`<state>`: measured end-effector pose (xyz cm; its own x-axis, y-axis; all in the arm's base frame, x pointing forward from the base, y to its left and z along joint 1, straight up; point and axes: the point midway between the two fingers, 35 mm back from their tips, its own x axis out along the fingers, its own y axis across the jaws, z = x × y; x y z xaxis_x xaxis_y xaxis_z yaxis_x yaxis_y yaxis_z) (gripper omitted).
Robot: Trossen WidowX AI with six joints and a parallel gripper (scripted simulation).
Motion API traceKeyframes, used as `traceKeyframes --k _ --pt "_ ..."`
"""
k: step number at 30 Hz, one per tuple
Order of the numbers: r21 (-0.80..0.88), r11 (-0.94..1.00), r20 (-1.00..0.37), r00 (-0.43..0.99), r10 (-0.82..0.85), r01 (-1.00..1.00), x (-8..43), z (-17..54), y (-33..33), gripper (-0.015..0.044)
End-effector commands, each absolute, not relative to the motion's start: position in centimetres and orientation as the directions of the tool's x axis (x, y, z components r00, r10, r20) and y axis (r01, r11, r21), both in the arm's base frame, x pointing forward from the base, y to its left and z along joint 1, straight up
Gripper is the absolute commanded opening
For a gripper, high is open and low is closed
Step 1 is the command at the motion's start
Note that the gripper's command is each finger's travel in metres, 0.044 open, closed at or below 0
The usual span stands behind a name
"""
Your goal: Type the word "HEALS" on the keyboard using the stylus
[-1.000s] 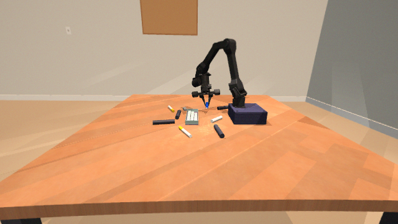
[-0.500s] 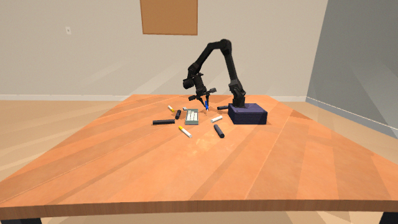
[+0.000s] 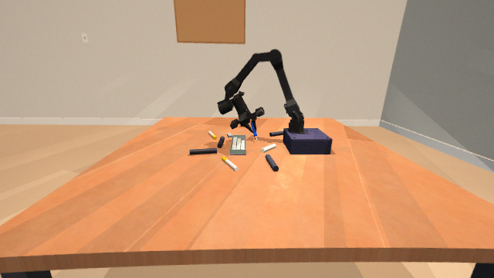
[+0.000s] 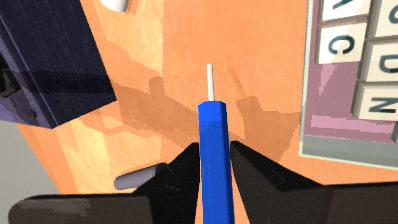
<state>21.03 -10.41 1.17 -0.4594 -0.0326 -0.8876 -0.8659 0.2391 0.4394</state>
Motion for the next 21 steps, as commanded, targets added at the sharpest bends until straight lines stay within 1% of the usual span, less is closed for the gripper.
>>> traceKeyframes --k 1,11,21 --pt "0.429 0.261 -0.868 -0.474 -0.147 -0.865 22.1 1.6 -10.0 0.0" --pt "0.37 0.299 -0.794 -0.466 -0.391 -0.88 24.2 2.8 -8.8 0.0" --pt "0.234 0.29 -0.689 -0.369 -0.624 -0.928 26.7 4.5 -6.8 0.0"
